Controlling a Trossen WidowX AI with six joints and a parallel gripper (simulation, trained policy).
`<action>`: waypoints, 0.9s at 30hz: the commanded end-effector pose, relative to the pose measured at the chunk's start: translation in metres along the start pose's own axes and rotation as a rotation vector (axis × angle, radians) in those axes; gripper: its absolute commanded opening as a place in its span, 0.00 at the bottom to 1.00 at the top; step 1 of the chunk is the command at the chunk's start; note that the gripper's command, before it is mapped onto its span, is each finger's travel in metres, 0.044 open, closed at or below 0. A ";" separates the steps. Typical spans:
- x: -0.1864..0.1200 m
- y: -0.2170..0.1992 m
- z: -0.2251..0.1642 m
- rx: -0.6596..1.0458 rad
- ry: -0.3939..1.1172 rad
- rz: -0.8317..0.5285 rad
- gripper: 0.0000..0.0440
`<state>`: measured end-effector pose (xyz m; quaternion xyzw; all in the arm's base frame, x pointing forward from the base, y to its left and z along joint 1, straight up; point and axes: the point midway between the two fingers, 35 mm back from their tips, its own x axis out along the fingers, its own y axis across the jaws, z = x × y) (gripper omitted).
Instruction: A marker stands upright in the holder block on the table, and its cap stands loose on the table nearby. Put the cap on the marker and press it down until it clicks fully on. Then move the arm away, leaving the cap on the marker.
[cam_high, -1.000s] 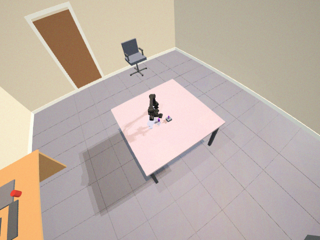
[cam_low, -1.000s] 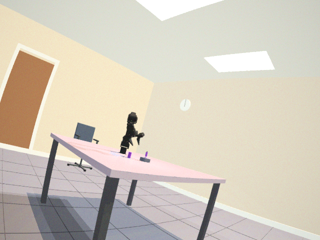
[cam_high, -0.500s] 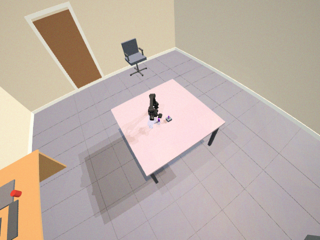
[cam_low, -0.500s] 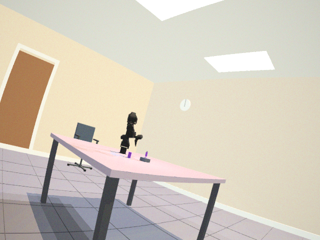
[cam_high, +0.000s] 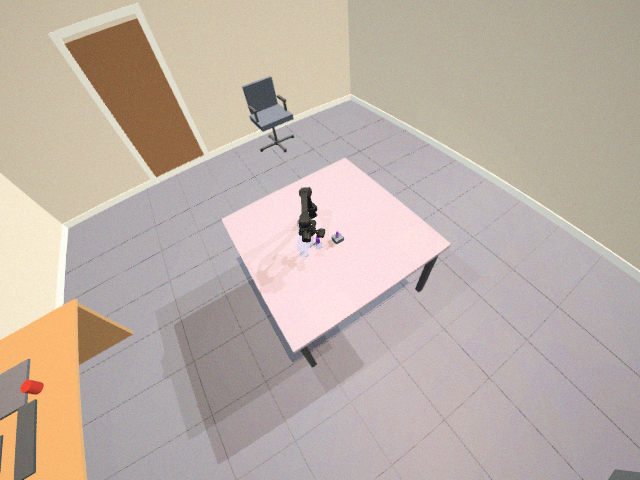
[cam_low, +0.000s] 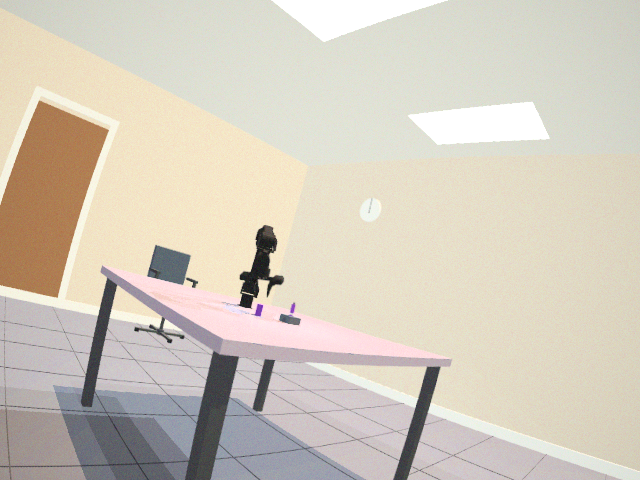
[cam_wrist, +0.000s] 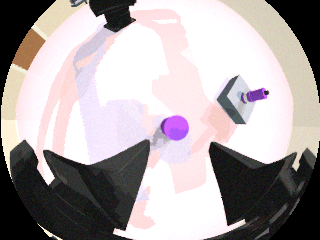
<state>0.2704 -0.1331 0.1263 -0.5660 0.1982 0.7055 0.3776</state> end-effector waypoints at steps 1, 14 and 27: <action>0.005 0.001 -0.001 -0.025 0.006 0.029 0.59; 0.029 0.000 -0.004 -0.133 0.014 0.128 0.54; 0.061 0.002 -0.004 -0.259 0.012 0.217 0.48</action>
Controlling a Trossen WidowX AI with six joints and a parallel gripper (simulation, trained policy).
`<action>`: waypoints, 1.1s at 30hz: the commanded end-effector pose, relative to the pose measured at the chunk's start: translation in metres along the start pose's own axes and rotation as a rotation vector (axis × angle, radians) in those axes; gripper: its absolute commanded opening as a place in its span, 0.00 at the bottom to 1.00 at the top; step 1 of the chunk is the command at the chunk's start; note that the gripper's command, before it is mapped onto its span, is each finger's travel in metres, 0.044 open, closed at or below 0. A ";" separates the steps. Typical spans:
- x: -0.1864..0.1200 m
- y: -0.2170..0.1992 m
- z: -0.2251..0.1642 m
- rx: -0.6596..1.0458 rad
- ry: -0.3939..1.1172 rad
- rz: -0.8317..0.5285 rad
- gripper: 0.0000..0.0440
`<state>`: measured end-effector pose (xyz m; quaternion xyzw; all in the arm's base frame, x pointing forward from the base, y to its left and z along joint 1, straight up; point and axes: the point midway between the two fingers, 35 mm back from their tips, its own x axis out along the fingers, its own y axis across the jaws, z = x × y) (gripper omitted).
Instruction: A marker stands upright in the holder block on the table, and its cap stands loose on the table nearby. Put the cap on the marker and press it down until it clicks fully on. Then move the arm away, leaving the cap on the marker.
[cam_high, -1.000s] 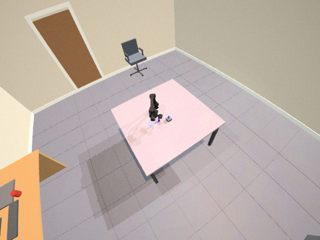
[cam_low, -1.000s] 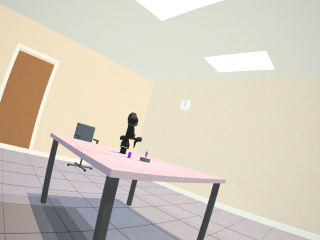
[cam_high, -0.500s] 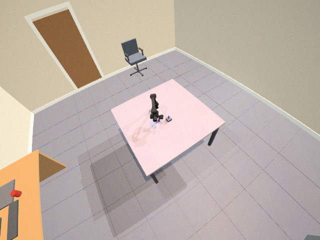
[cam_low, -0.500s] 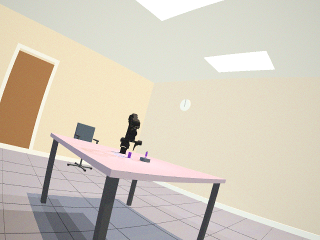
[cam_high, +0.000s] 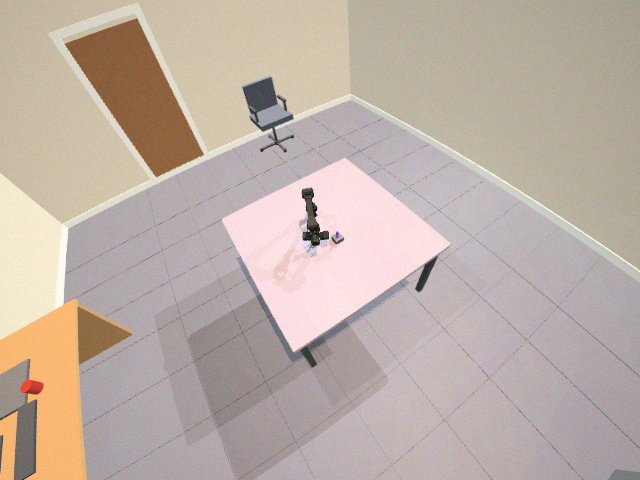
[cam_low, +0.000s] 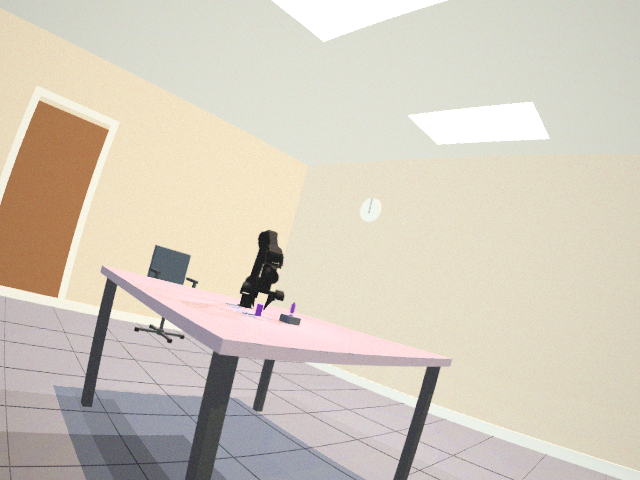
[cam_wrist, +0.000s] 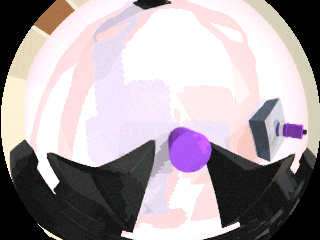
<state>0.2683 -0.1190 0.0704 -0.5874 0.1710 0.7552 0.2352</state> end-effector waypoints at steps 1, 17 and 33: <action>0.005 0.000 0.001 -0.032 0.005 0.024 0.47; -0.027 -0.007 -0.009 -0.123 0.150 0.069 0.18; -0.071 -0.052 -0.001 -0.200 0.244 0.050 0.13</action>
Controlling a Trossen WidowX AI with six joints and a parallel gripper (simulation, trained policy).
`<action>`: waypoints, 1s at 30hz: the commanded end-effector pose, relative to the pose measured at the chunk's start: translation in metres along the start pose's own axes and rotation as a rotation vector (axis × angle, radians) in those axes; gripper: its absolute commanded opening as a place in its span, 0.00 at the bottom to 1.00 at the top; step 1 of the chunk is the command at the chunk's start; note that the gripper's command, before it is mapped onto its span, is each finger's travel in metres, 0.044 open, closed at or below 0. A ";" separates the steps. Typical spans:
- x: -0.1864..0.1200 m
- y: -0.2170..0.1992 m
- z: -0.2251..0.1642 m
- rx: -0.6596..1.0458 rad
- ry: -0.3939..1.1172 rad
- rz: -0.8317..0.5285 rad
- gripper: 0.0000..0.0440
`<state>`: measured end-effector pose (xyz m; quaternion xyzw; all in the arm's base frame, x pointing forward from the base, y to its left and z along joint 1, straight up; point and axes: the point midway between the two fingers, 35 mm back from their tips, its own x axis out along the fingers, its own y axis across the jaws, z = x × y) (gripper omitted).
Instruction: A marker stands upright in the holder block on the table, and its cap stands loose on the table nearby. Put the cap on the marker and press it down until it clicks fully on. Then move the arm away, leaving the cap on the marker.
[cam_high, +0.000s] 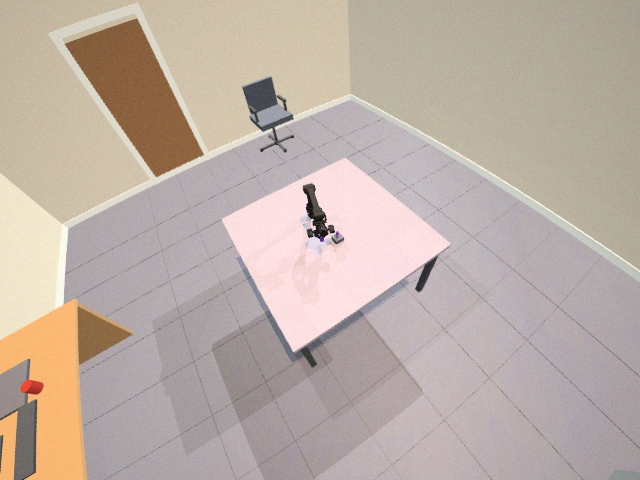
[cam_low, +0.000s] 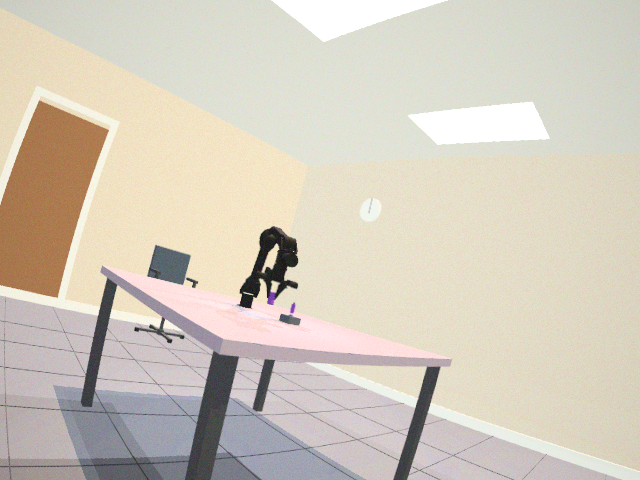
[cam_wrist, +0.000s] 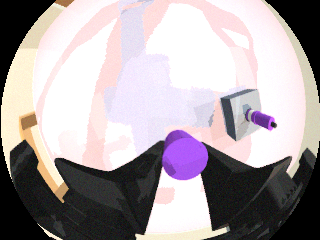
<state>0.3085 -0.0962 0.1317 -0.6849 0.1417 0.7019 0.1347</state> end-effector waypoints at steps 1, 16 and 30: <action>-0.011 -0.013 0.000 -0.012 0.017 -0.010 0.12; -0.038 -0.079 0.010 -0.078 0.023 -0.028 0.07; -0.048 -0.117 0.029 -0.124 -0.004 -0.021 0.01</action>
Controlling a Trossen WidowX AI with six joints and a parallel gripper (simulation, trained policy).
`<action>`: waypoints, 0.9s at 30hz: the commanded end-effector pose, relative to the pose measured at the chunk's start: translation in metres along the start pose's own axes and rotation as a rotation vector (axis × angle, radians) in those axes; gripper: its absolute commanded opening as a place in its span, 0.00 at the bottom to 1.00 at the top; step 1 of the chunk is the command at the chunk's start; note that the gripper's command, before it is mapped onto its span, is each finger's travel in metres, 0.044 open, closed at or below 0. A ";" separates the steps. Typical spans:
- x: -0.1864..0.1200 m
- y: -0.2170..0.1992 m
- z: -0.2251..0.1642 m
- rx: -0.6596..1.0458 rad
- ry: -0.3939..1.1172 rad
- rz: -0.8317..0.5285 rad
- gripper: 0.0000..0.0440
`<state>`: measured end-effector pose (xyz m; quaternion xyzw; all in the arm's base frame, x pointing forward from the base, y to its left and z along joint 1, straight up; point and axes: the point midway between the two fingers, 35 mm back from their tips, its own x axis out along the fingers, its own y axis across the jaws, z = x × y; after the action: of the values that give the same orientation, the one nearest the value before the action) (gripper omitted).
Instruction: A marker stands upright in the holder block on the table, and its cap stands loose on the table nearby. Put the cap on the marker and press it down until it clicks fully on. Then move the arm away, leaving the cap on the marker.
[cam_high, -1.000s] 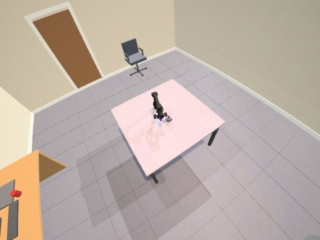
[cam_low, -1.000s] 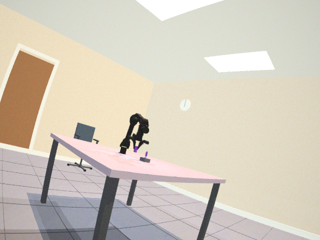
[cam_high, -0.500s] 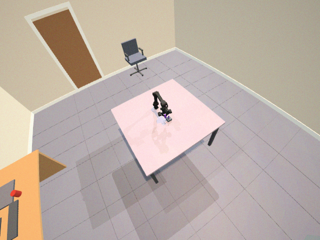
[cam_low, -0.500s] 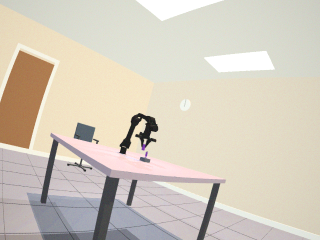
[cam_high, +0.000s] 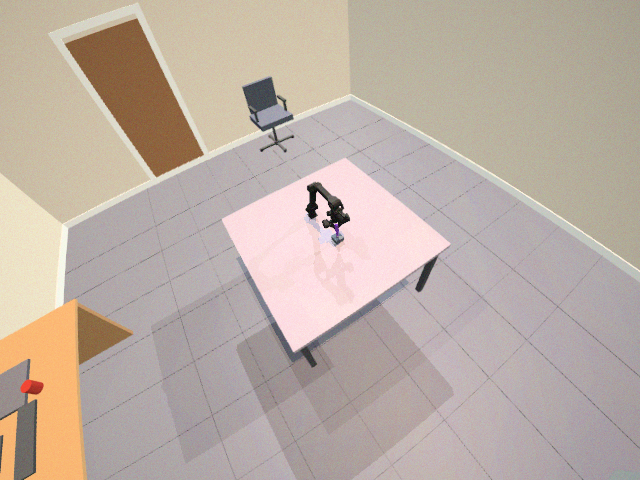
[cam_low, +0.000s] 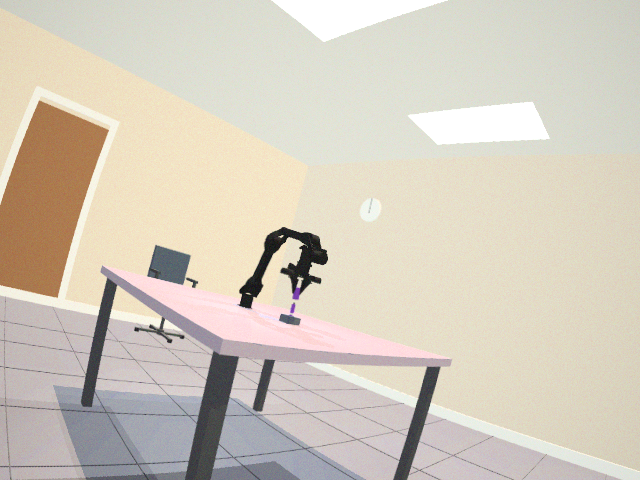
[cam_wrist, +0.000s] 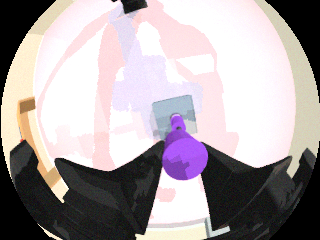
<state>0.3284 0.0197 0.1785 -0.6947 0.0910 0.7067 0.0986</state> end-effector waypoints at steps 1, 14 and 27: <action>0.001 -0.004 0.002 -0.001 -0.013 0.000 0.01; 0.023 -0.004 0.003 -0.009 -0.062 0.014 0.00; 0.061 -0.004 0.004 -0.050 -0.109 0.003 0.00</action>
<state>0.3282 0.0233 0.1260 -0.6662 0.0768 0.7369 0.0852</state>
